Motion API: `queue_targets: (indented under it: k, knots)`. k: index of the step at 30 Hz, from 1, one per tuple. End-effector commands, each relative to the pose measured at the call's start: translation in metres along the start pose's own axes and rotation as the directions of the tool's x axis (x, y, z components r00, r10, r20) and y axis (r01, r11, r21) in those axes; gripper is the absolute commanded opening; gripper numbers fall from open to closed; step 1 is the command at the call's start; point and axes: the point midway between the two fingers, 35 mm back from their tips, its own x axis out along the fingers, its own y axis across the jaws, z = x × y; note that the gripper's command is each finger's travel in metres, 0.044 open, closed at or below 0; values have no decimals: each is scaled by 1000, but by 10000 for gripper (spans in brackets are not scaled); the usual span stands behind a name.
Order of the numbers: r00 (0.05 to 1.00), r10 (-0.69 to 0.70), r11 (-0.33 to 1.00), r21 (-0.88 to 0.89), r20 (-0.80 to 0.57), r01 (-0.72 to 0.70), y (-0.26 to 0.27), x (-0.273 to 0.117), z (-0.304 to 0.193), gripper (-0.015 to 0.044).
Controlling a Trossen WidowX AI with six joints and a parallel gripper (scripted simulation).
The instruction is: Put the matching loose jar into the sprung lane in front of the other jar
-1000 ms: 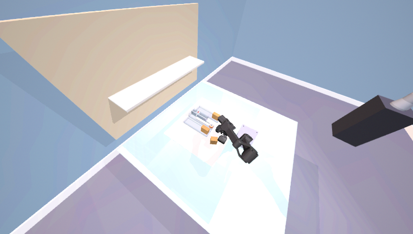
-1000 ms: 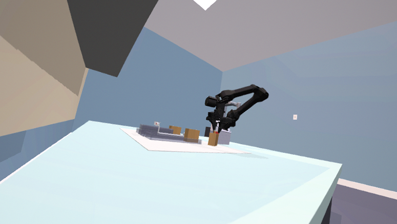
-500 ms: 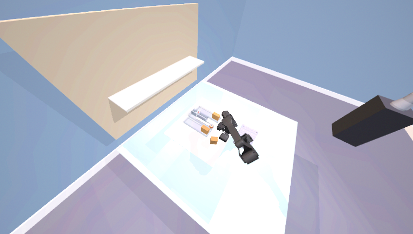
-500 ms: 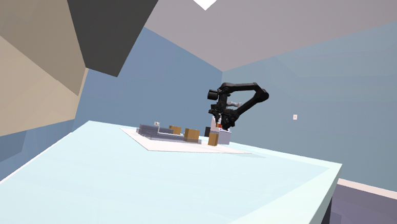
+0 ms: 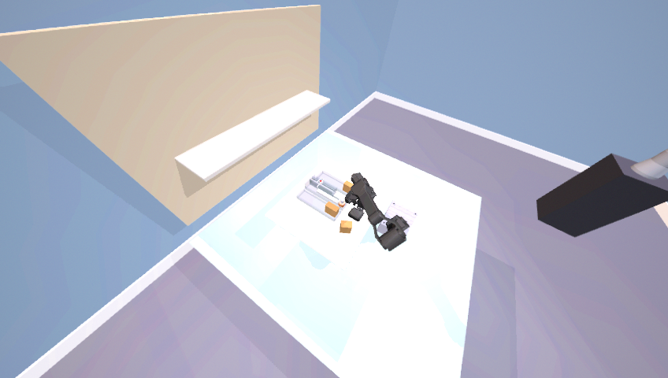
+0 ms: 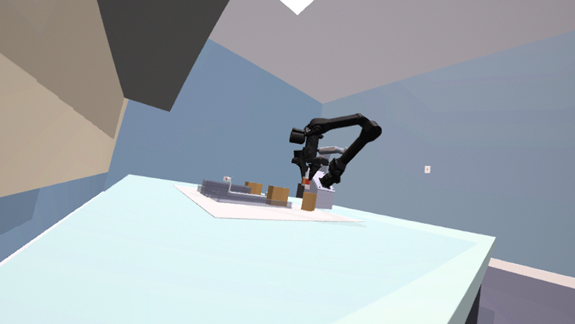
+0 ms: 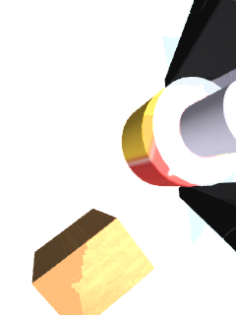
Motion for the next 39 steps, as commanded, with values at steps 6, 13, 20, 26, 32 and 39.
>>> queue_targets:
  k: [6,13,20,26,32,39]
  knots:
    - [1000,-2,1000,7,2,2,-17,9,30,0]
    - [1000,3,1000,3,9,-3,-32,20,54,0]
    - [1000,7,1000,-2,14,-7,-48,33,78,0]
    - [1000,13,1000,-5,18,-13,-56,41,89,0]
    - [1000,14,1000,-5,18,-14,-55,58,89,0]
    - [1000,15,1000,-5,18,-15,-55,65,89,0]
